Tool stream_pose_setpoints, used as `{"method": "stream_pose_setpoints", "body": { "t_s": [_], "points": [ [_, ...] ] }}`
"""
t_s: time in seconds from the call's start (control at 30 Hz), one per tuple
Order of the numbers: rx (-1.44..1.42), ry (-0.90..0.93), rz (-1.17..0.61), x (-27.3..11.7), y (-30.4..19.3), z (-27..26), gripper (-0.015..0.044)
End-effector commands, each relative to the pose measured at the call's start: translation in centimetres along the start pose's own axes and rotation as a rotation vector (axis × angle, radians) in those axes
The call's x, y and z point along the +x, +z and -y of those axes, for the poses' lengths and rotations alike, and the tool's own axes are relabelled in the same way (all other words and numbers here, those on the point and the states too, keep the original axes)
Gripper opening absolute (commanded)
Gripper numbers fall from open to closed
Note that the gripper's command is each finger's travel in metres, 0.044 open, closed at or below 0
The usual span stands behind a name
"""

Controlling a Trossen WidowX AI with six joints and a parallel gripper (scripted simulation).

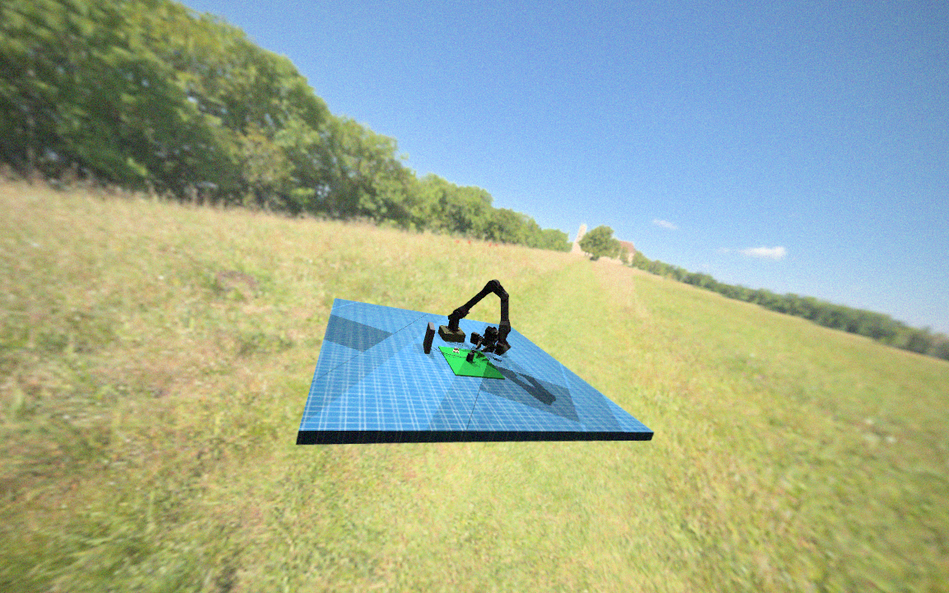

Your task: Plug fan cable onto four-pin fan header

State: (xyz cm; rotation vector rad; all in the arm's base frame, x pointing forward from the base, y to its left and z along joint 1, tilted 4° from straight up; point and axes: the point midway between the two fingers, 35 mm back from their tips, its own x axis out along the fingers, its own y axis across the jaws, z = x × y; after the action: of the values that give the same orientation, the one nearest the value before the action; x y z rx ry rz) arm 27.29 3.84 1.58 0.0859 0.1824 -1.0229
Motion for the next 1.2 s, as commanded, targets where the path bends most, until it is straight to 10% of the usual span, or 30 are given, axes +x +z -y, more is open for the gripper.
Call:
{"method": "stream_pose_setpoints", "body": {
  "t_s": [0.0, 0.5, 0.87, 1.17],
  "points": [
    [0.009, -0.006, 0.009, -0.8, 0.8, -0.1, 0.0140],
    [0.015, -0.010, 0.067, -3.0, 4.0, -0.1, 0.0140],
    [-0.036, -0.202, -0.070, -1.7, 4.5, 1.5, 0.0429],
    [-0.076, -0.338, -0.242, -0.9, 4.8, 2.6, 0.0440]
  ]
}}
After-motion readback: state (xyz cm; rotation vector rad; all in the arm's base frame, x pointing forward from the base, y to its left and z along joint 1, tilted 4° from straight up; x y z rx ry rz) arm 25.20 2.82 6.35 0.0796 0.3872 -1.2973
